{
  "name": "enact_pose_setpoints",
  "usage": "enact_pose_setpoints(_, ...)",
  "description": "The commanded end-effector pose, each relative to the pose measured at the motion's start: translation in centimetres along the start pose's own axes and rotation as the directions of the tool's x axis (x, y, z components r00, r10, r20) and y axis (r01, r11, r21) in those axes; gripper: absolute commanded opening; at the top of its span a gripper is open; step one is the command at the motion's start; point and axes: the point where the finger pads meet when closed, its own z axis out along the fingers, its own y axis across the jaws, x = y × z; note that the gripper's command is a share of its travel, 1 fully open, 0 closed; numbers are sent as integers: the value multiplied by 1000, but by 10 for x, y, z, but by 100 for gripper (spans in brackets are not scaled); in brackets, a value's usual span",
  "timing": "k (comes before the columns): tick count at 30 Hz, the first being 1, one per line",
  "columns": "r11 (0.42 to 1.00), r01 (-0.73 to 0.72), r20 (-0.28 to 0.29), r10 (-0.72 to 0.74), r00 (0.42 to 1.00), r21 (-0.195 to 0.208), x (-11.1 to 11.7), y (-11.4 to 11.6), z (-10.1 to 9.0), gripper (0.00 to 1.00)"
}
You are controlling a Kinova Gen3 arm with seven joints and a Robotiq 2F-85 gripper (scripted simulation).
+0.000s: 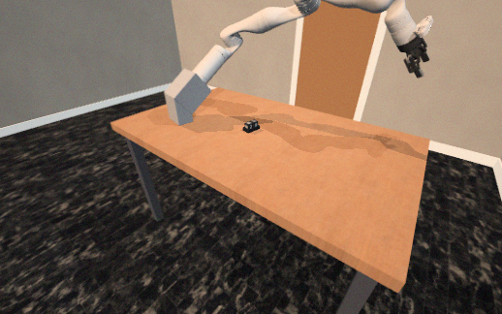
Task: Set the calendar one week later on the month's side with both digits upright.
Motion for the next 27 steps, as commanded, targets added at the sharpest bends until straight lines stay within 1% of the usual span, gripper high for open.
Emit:
enact_pose_setpoints(1, 1000, -3, -5, 3, 1000, -25, 1, 17, -8, 100)
enact_pose_setpoints(2, 999, -1, -5, 1, 1000, -37, 1, 24, -10, 100)
enact_pose_setpoints(4, 999, -1, -5, 1, 1000, -37, 1, 24, -10, 100)
enact_pose_setpoints(5, 999, 1, -5, -1, 1000, -50, 0, 33, -12, 100)
enact_pose_setpoints(8, 995, 7, -1, -8, 1000, -96, -4, 63, -22, 100)
enact_pose_setpoints(12, 985, 18, 11, -16, 1000, -170, -15, 112, -42, 100)
enact_pose_setpoints(16, 967, 30, 35, -22, 999, -253, -35, 168, -69, 100)
enact_pose_setpoints(19, 948, 40, 63, -21, 998, -316, -57, 212, -96, 100)
enact_pose_setpoints(21, 948, 40, 63, -21, 998, -316, -57, 212, -96, 100)
enact_pose_setpoints(24, 925, 51, 98, -15, 995, -376, -85, 253, -126, 100)
enact_pose_setpoints(27, 901, 62, 140, -2, 990, -429, -120, 291, -159, 100)
